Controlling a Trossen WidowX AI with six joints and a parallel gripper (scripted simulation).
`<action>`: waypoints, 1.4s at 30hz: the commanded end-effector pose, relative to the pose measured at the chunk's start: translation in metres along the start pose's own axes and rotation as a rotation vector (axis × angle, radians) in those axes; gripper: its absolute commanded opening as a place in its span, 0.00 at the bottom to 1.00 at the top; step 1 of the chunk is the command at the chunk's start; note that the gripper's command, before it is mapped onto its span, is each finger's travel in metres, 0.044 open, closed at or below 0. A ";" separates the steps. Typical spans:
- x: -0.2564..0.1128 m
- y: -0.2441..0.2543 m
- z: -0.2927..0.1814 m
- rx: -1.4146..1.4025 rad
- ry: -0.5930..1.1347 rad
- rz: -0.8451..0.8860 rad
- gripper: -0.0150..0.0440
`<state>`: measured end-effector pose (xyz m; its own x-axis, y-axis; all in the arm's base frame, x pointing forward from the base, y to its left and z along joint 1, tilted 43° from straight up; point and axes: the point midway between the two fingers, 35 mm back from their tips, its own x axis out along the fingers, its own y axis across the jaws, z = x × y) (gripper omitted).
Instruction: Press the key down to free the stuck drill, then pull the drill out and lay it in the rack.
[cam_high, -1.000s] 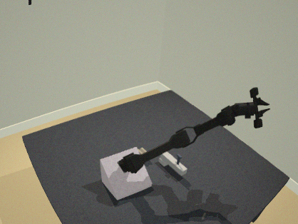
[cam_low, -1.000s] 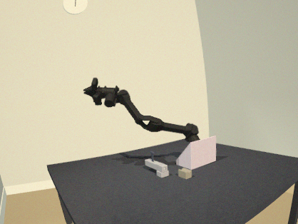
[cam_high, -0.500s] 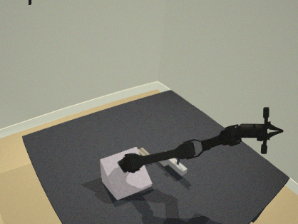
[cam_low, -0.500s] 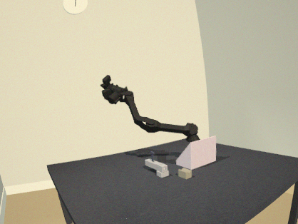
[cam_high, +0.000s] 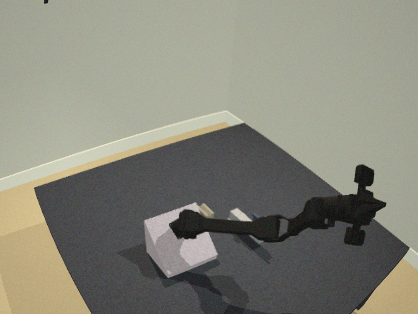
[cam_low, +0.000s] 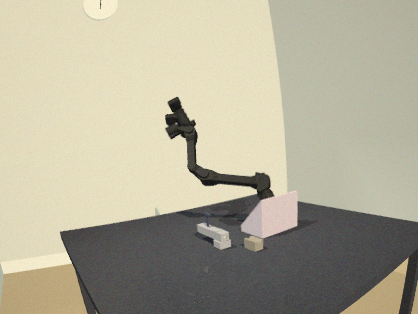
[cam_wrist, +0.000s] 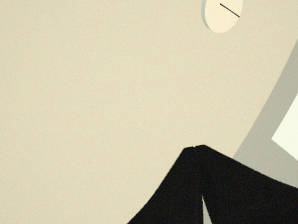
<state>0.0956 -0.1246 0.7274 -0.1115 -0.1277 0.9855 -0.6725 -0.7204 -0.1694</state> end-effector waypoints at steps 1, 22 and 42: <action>0.005 0.001 -0.076 -0.059 0.192 -0.062 0.25; -0.124 -0.155 -0.305 -0.481 0.929 -0.646 0.25; -0.379 -0.323 -0.208 -0.929 1.329 -1.612 0.25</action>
<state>0.1636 0.3044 0.4554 0.6002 0.7961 -0.0778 -0.7750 0.6029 0.1896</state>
